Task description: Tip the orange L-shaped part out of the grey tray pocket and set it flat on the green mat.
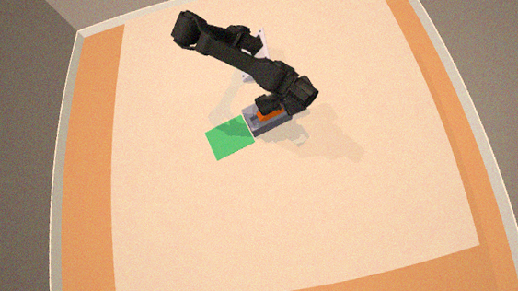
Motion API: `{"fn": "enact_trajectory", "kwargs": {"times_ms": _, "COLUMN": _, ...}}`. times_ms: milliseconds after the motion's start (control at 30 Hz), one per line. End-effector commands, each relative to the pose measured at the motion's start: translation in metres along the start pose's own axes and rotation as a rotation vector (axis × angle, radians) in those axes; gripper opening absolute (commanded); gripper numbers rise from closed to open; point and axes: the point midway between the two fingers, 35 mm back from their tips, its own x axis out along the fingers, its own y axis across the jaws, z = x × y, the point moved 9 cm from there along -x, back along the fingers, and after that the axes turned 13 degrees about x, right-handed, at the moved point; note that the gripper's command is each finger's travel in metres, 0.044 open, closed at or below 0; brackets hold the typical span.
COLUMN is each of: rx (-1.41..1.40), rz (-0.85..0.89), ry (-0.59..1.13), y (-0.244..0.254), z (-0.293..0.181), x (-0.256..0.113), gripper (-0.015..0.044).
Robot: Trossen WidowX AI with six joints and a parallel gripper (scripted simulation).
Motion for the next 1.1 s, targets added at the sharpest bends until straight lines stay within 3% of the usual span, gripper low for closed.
{"fn": "enact_trajectory", "kwargs": {"times_ms": 0, "rx": -0.004, "rz": -0.009, "ry": 0.005, "y": -0.001, "z": -0.001, "x": 0.004, "gripper": 0.018}}
{"fn": "enact_trajectory", "kwargs": {"times_ms": 867, "rx": -0.004, "rz": -0.008, "ry": 0.005, "y": 0.011, "z": -0.003, "x": -0.014, "gripper": 0.018}}
{"fn": "enact_trajectory", "kwargs": {"times_ms": 1067, "rx": -0.005, "rz": -0.004, "ry": 0.005, "y": 0.006, "z": 0.002, "x": -0.074, "gripper": 0.018}}
